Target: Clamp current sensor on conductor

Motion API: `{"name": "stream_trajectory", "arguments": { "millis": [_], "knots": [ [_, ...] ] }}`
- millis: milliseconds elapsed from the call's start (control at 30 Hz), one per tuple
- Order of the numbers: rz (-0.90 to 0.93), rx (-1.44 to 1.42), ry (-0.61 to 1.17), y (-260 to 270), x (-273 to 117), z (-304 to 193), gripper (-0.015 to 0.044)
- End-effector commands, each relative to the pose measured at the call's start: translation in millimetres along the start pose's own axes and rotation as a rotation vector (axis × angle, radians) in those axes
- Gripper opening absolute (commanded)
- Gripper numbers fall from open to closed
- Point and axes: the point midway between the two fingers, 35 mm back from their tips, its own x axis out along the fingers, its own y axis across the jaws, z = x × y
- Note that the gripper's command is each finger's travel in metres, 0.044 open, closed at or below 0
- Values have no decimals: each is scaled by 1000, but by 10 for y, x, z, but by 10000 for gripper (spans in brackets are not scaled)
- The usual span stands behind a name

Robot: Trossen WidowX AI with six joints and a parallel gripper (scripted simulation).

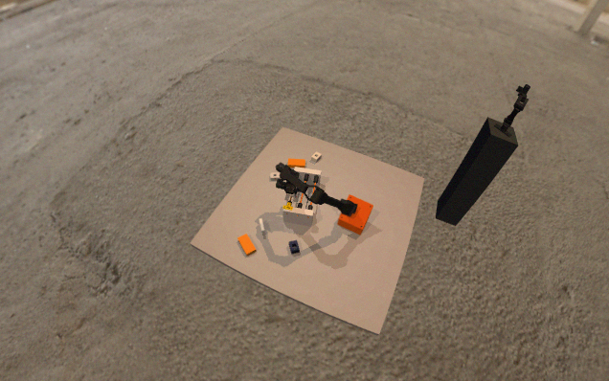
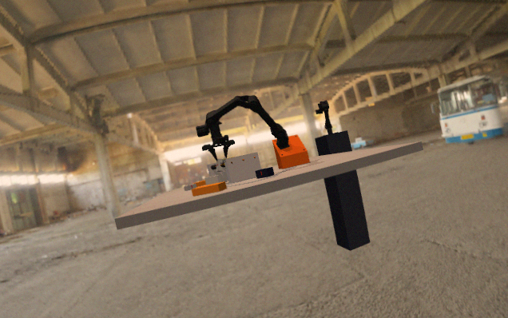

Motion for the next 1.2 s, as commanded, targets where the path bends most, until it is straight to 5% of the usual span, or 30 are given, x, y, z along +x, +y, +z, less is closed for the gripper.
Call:
{"name": "stream_trajectory", "arguments": {
  "millis": [0, 300, 867, 1167],
  "knots": [
    [-1, -1, 1, -1, -8, -4, 0],
    [-1, -1, 1, -1, -8, -4, 0],
    [-1, -1, 1, -1, -8, -4, 440],
    [-2, 0, -1, -4, 91, -4, 440]
  ]
}}
